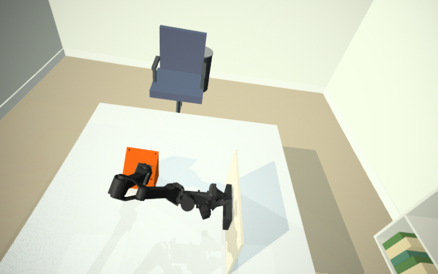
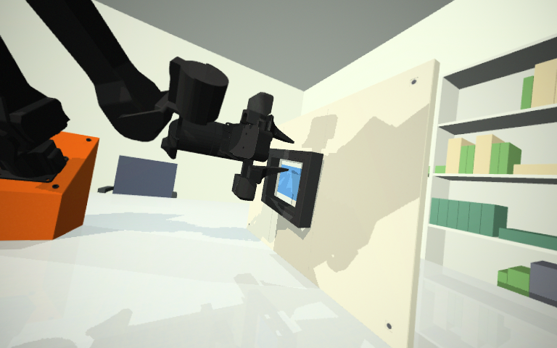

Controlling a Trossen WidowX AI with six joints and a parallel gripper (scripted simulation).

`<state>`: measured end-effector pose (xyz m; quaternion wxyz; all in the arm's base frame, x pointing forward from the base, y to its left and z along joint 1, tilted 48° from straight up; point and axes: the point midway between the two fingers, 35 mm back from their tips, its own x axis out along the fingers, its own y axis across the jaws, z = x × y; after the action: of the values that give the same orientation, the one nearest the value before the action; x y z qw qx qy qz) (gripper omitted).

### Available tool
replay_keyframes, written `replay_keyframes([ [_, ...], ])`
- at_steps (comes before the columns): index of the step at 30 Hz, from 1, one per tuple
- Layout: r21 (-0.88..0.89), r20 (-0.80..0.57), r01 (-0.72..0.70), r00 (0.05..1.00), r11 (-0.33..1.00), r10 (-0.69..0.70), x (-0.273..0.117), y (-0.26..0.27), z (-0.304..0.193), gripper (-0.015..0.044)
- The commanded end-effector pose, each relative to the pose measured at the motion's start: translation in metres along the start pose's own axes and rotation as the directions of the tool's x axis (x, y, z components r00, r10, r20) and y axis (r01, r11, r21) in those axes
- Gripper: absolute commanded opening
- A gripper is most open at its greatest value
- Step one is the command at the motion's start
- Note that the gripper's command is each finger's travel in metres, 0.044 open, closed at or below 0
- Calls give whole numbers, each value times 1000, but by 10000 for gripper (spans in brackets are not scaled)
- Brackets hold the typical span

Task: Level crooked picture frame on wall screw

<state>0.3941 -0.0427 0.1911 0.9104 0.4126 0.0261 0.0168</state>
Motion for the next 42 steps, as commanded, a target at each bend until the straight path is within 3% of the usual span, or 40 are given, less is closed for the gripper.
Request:
replay_keyframes([
  [1, 4, 6, -1, 1000, 1000, 1, 2, 1, 2, 260],
  [37, 4, 6, -1, 1000, 1000, 1, 3, 1, 2, 260],
  [42, 4, 6, -1, 1000, 1000, 1, 3, 1, 2, 129],
])
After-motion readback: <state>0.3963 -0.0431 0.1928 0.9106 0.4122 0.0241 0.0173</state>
